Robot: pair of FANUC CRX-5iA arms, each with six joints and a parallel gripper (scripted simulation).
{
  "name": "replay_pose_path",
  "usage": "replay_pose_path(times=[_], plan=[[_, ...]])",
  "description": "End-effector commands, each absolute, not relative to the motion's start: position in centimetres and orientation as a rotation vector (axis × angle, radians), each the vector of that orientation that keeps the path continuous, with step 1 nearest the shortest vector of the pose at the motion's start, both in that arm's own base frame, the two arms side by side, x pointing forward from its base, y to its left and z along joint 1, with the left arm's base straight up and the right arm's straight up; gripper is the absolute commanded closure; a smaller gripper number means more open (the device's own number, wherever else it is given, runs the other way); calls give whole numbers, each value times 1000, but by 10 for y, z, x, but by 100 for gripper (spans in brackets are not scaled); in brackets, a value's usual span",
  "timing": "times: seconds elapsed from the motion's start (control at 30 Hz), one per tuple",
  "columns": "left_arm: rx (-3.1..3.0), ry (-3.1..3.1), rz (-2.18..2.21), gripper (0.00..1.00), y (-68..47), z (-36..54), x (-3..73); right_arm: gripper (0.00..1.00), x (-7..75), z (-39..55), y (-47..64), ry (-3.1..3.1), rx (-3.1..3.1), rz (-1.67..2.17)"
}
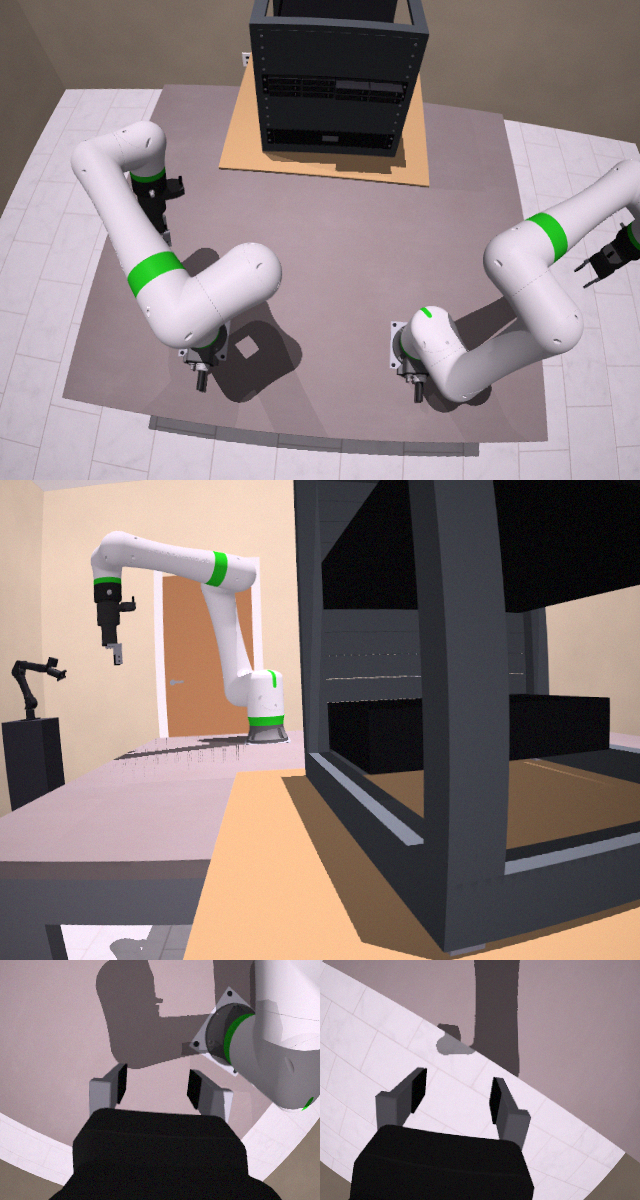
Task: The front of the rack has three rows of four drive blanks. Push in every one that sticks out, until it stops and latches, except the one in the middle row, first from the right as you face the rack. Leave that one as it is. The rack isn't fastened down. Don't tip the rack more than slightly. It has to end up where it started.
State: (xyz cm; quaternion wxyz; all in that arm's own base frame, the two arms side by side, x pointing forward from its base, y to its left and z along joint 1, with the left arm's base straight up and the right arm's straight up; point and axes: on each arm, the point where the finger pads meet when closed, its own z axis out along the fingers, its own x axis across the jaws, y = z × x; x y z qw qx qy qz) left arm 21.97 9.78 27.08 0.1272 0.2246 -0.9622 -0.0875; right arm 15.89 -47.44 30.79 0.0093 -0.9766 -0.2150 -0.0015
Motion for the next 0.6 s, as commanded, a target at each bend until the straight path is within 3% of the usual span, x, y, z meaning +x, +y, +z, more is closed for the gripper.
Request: replay_pose_path(times=[0.0,0.57], plan=[[654,-2801,-255,0,98,271,220,0,124,305,-480,-532,-3084,-5],[654,-2801,-255,0,98,271,220,0,26,293,-479,-112,-3137,-1]])
